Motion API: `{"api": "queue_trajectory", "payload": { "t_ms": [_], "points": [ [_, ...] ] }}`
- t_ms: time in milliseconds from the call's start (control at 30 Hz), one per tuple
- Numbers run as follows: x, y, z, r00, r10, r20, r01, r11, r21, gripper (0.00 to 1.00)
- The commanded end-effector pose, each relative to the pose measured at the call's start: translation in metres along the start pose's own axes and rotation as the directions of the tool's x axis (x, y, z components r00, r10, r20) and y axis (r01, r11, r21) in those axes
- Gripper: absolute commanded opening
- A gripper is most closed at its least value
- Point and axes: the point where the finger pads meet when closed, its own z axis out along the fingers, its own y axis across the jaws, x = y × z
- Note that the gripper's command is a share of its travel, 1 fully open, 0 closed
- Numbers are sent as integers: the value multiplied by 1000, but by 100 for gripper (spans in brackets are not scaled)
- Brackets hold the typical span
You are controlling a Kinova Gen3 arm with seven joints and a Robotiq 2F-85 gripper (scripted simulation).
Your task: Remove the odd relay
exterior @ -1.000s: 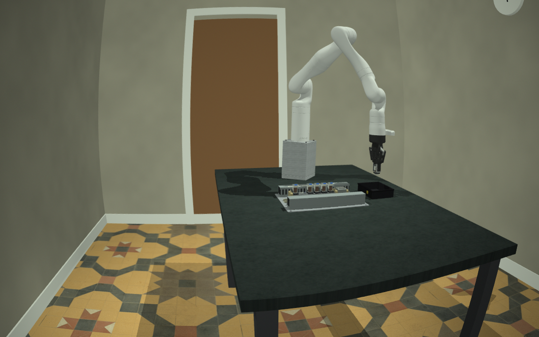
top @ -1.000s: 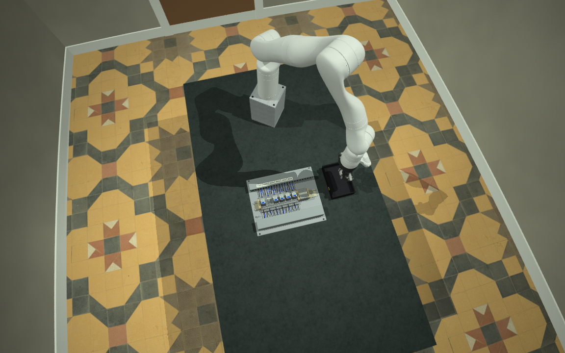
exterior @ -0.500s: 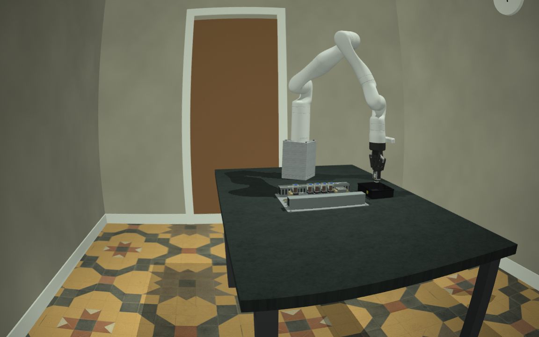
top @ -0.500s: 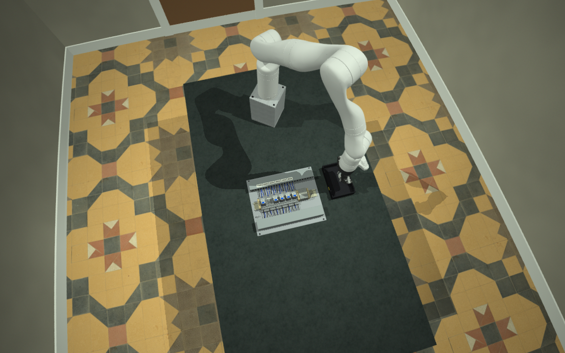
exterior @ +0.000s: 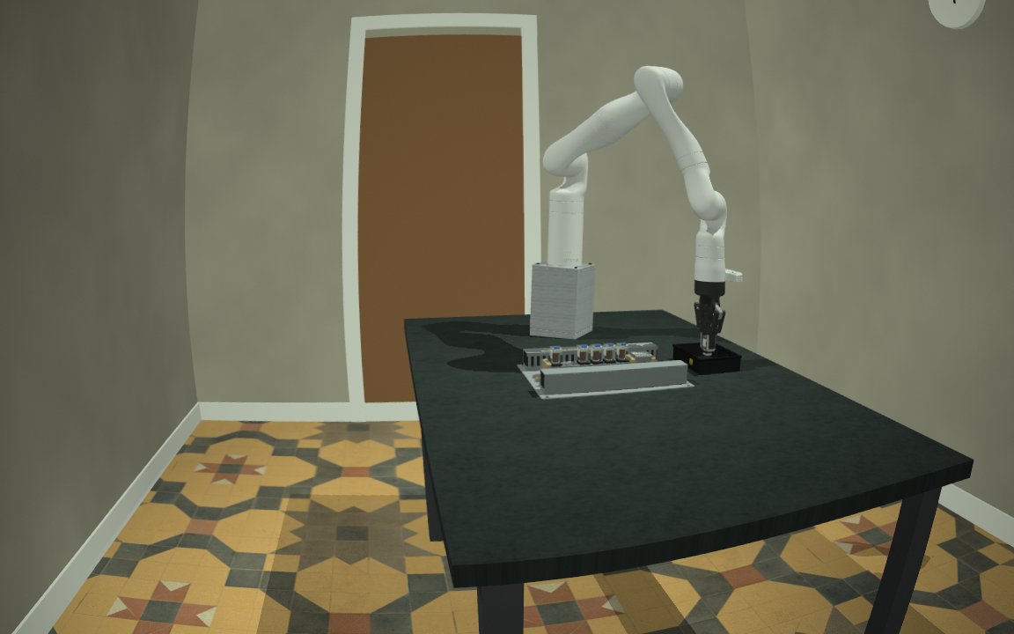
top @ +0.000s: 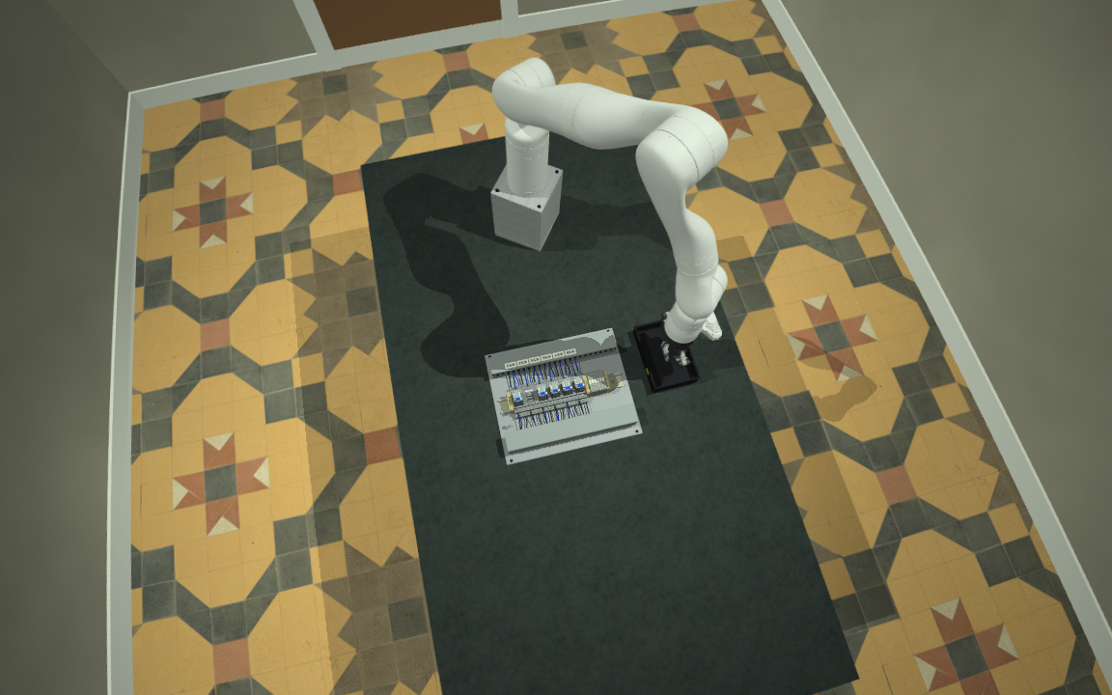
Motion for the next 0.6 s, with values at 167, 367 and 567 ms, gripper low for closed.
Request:
{"api": "queue_trajectory", "payload": {
  "t_ms": [167,367,567],
  "points": [
    [0,-2,11,1000,-1,2,1,1000,5,0],
    [0,-2,16,1000,-1,2,1,1000,5,0],
    [0,-2,18,1000,-1,2,1,1000,5,0]
  ]
}}
